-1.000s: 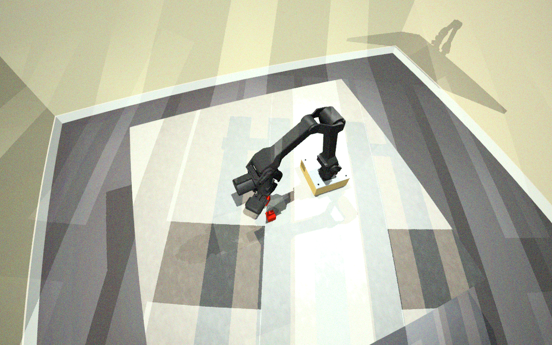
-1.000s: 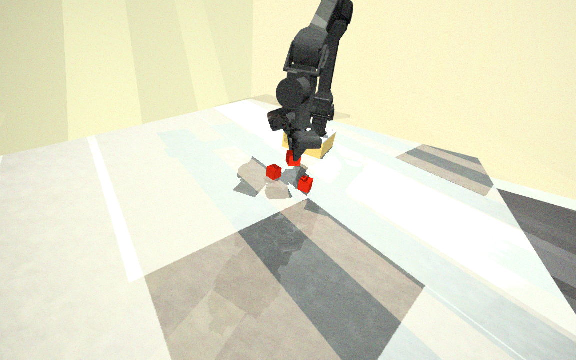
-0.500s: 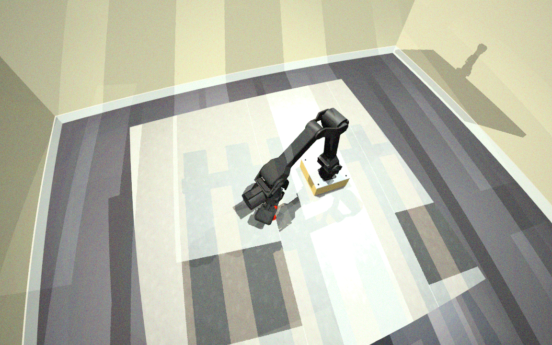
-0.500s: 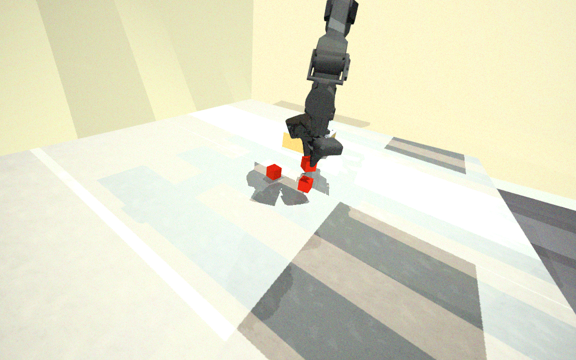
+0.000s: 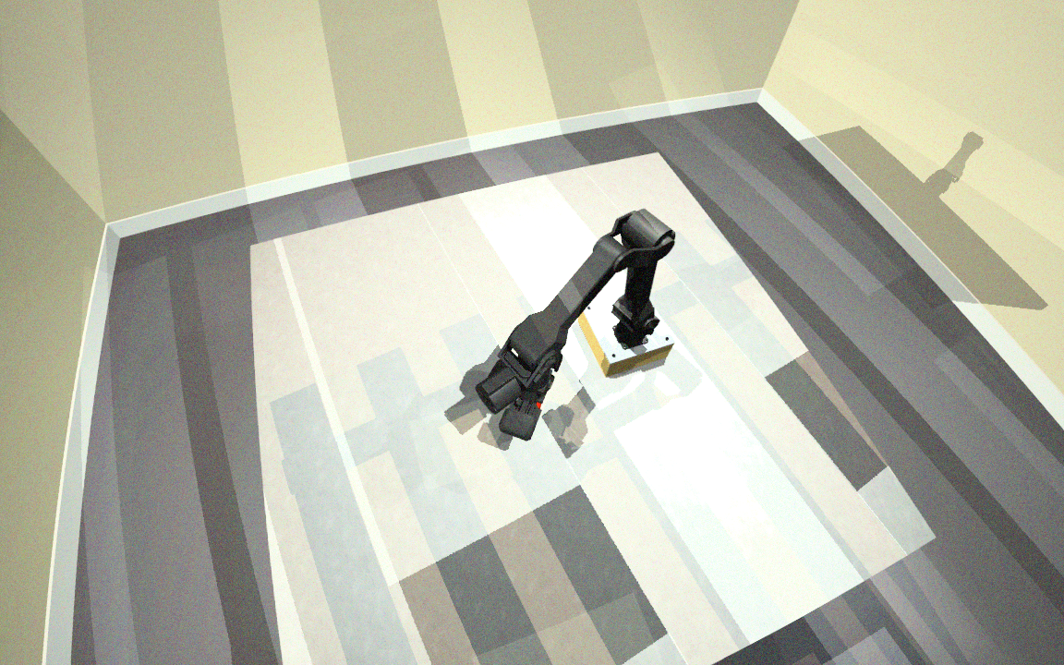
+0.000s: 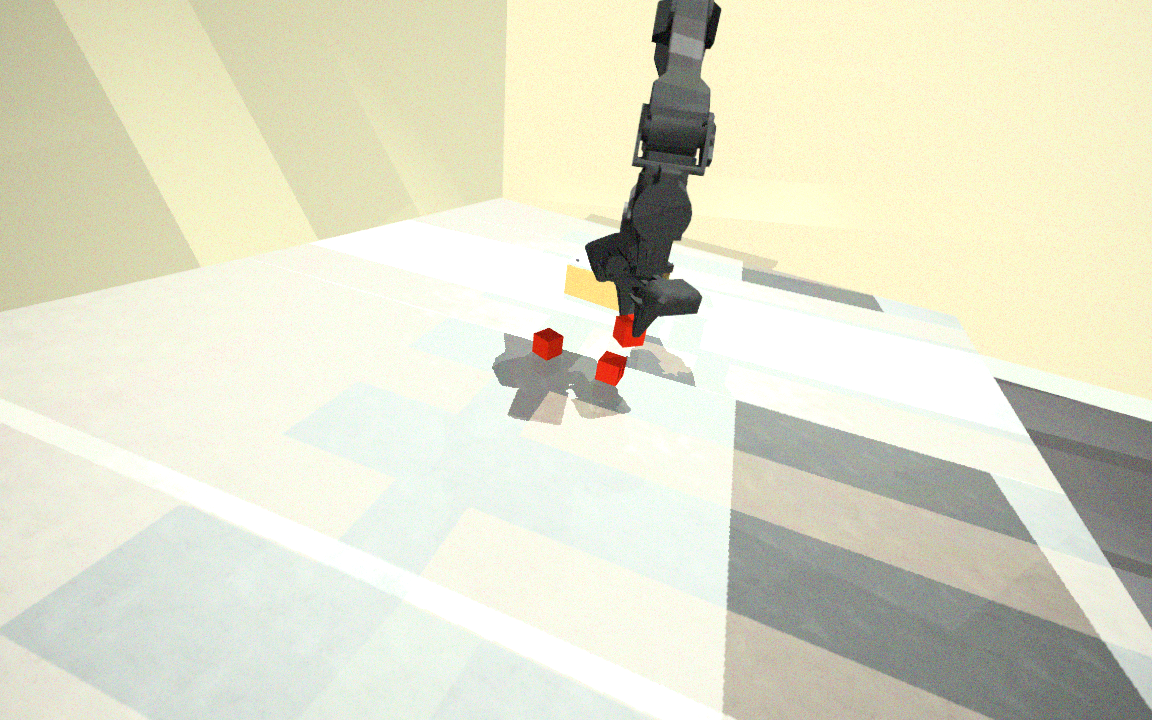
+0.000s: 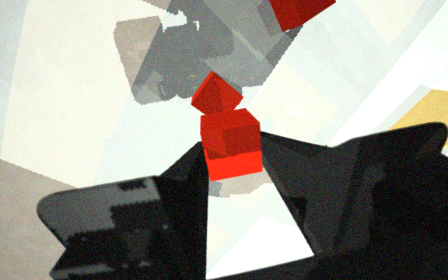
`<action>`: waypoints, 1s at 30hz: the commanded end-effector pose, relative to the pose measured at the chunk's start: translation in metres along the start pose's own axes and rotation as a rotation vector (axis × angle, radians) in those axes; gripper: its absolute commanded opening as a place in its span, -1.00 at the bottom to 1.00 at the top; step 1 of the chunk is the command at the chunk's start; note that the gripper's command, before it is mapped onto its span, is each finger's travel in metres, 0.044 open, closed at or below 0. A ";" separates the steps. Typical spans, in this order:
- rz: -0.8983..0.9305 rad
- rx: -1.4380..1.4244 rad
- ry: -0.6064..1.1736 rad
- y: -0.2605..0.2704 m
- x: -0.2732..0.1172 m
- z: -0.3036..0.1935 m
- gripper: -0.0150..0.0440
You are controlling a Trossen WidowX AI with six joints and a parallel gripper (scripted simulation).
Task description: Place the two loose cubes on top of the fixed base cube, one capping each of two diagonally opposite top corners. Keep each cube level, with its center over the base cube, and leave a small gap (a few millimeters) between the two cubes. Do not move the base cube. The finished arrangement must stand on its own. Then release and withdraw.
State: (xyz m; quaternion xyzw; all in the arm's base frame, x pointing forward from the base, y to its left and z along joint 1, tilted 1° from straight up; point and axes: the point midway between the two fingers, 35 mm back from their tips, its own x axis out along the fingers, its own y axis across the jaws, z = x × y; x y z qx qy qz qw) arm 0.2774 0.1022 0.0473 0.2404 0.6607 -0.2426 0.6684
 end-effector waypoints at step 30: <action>0.008 0.007 -0.002 0.001 0.027 0.000 -0.14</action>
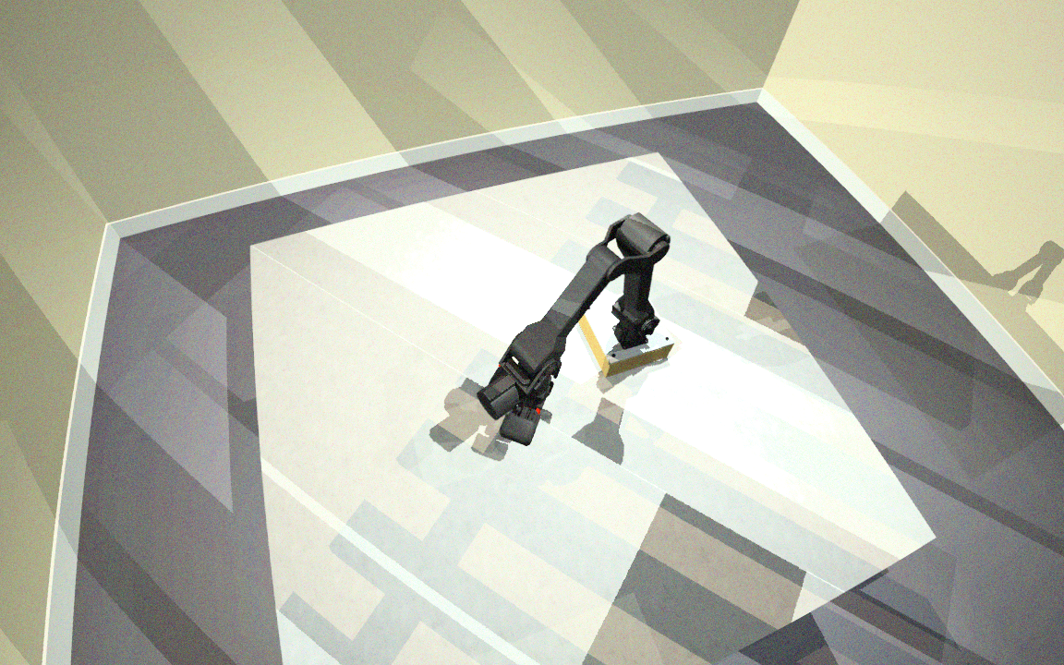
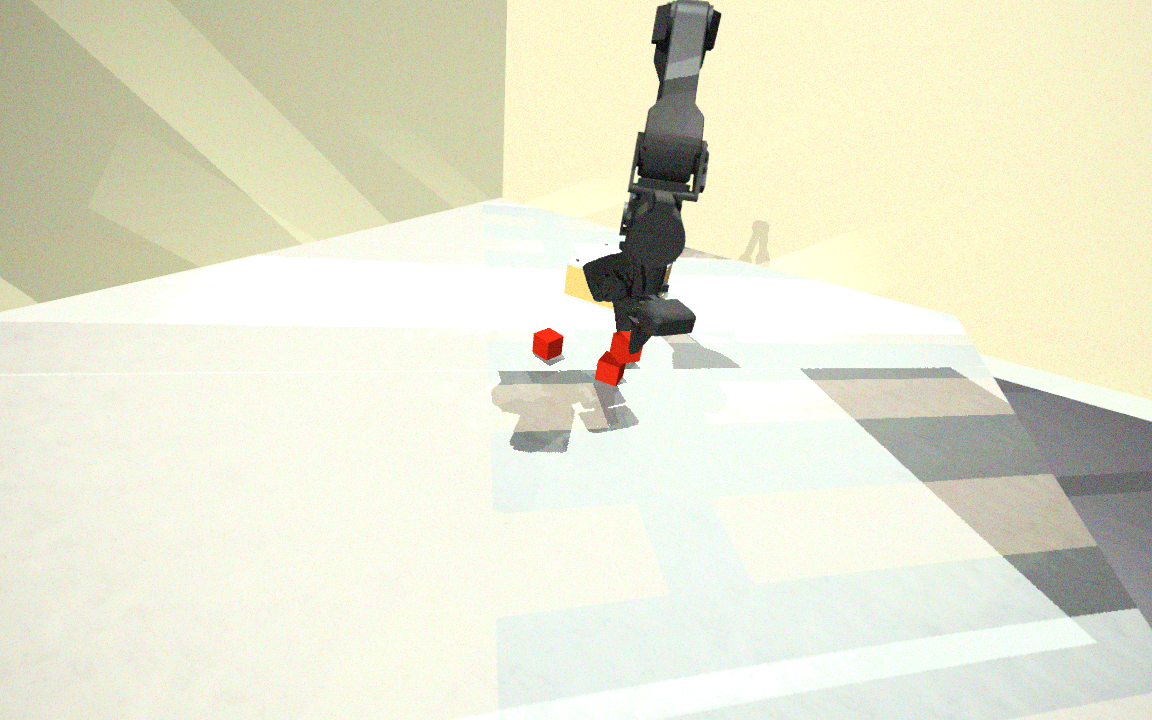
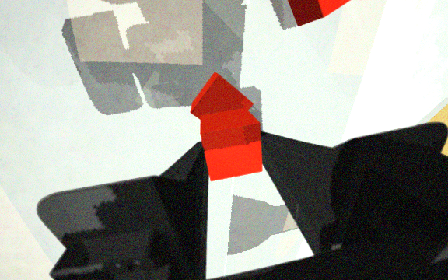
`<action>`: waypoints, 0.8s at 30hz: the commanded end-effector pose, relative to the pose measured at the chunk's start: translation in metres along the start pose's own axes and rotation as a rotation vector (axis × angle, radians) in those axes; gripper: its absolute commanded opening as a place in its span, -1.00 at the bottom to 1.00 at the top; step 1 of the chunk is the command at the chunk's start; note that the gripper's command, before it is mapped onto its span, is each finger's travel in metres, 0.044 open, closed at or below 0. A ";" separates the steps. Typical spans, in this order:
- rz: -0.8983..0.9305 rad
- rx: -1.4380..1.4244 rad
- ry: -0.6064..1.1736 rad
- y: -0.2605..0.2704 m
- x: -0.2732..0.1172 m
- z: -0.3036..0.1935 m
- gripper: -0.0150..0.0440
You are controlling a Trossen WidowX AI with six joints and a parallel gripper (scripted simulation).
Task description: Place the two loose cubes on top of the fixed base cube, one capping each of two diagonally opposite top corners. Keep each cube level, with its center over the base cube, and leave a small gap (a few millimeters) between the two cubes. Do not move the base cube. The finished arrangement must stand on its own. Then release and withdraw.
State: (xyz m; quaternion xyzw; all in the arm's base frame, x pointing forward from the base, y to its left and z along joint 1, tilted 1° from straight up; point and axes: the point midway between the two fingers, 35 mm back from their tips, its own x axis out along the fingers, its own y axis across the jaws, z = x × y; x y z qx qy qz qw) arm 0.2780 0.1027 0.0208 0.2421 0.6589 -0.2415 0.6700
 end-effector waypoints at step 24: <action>0.000 0.000 0.000 0.000 -0.010 0.000 0.20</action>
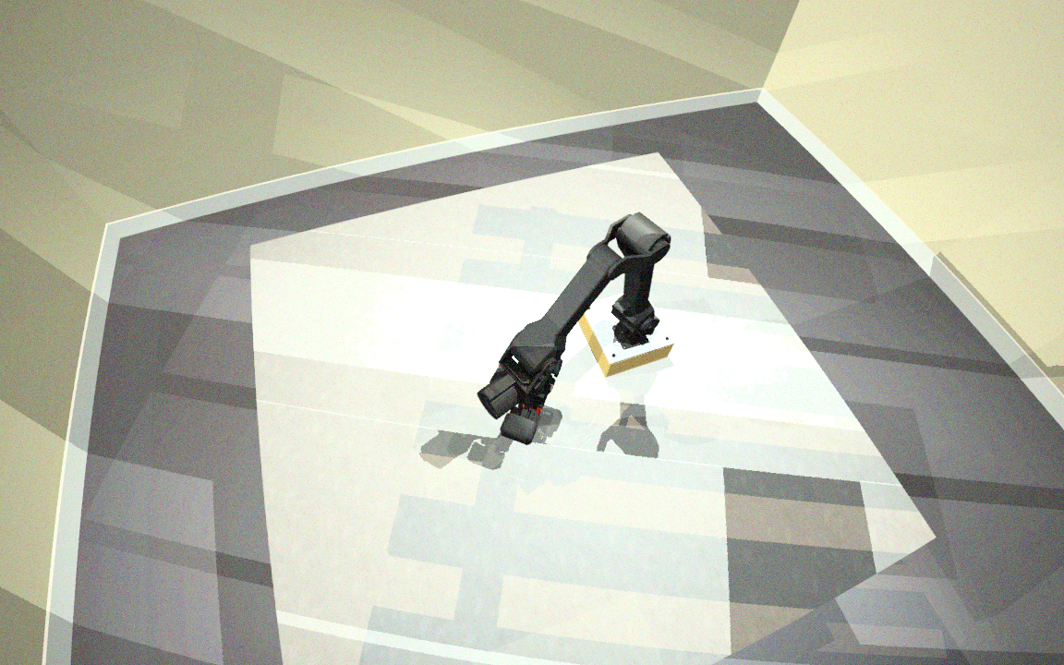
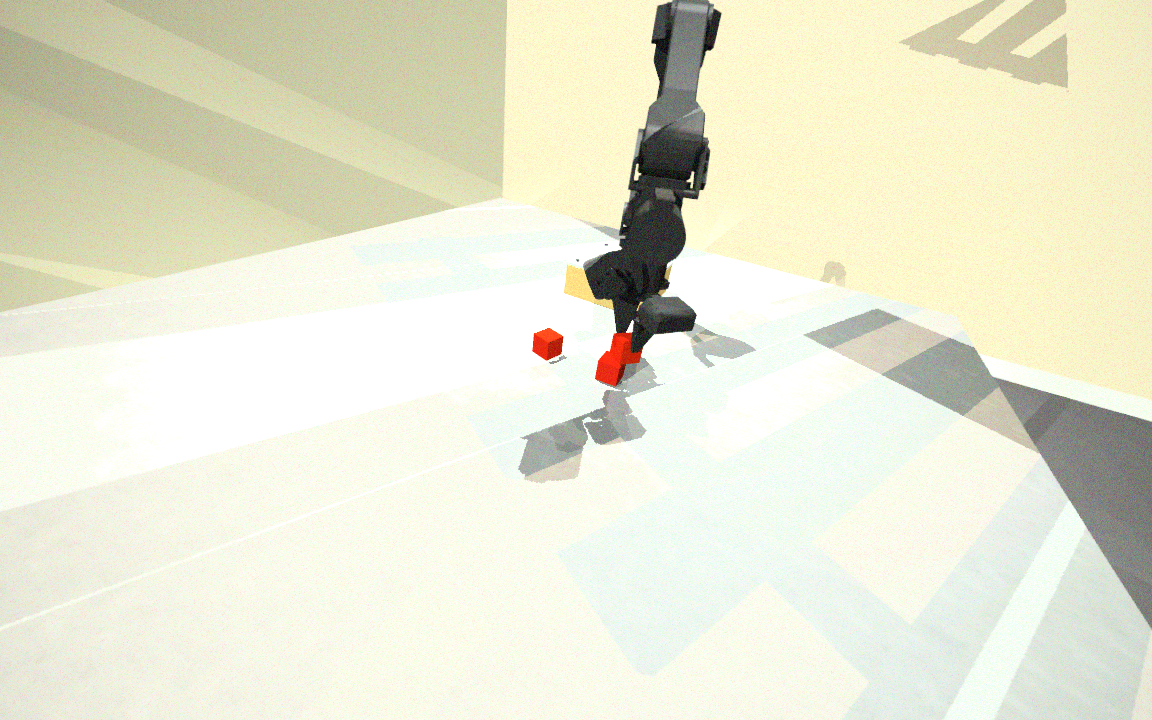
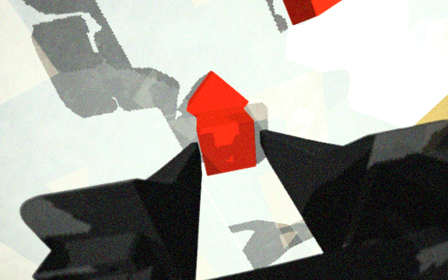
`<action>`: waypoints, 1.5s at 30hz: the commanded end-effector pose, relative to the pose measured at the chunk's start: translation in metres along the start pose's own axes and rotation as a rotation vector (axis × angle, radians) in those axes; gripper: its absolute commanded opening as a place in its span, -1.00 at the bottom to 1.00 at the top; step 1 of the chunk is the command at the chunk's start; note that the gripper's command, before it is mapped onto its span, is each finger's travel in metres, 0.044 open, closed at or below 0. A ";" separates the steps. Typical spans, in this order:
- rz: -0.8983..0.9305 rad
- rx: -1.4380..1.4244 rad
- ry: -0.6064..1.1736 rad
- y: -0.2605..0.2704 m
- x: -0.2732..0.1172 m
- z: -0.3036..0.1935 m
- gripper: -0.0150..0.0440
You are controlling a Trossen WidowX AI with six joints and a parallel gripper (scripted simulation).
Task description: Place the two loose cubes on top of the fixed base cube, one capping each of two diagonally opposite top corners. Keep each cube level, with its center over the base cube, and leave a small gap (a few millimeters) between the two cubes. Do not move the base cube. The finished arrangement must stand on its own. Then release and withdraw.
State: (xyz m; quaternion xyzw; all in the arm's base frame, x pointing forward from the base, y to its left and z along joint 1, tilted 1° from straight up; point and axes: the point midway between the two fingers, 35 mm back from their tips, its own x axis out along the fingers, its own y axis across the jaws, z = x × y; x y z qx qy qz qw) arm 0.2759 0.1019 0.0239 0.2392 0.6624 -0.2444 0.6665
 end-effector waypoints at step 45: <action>0.005 -0.524 -0.007 -0.016 -0.036 0.028 0.41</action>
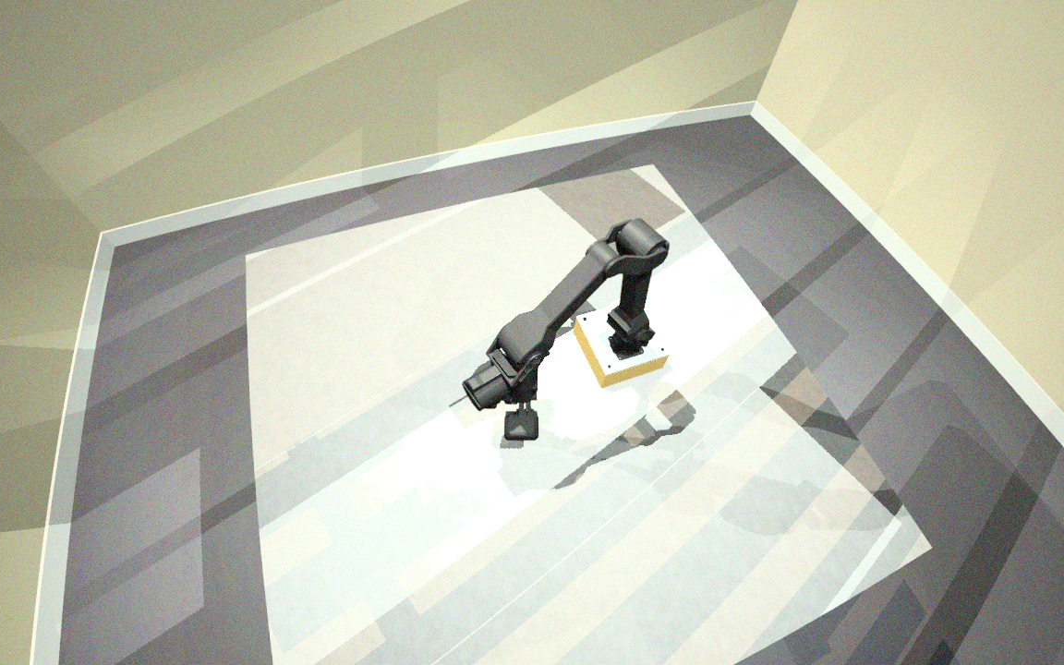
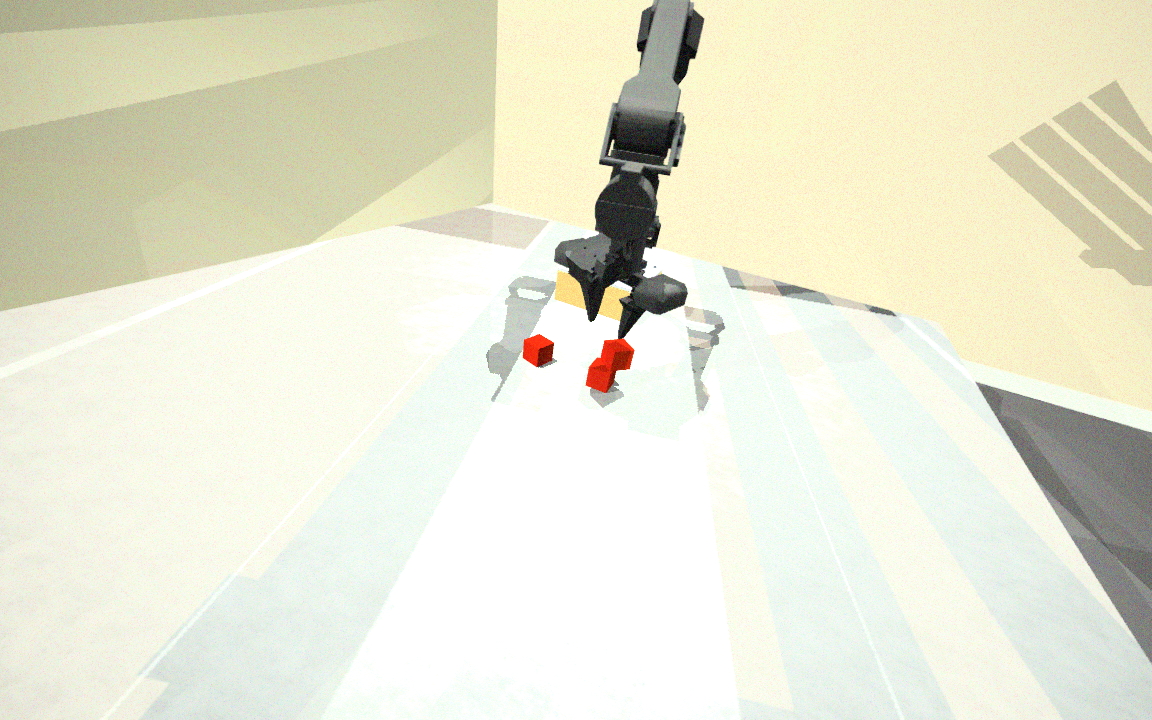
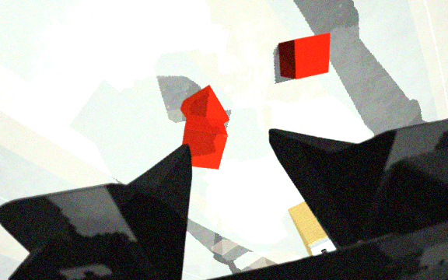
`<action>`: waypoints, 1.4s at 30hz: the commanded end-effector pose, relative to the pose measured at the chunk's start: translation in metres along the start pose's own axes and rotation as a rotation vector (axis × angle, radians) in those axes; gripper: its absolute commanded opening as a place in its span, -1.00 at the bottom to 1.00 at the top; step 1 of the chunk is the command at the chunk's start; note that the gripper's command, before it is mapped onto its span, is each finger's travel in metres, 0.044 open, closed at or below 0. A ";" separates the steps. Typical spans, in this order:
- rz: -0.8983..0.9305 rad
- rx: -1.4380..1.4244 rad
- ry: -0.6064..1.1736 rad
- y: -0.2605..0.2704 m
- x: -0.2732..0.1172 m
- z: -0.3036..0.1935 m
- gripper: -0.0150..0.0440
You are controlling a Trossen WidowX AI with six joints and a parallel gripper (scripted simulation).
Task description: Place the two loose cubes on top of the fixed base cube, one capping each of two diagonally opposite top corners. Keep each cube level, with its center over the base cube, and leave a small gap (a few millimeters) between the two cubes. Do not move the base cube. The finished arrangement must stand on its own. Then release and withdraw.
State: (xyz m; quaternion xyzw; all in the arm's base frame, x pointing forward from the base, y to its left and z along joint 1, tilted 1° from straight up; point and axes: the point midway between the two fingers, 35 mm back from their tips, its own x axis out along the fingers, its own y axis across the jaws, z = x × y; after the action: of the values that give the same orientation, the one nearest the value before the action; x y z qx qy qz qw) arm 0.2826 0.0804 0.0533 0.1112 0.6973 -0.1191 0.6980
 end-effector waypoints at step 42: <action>-0.009 -1.634 -0.018 -0.091 -0.041 0.041 0.41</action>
State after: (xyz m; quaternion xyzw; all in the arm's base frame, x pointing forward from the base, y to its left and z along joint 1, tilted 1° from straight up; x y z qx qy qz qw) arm 0.2922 -0.0168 0.0919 -0.4272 0.5666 0.4191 0.5664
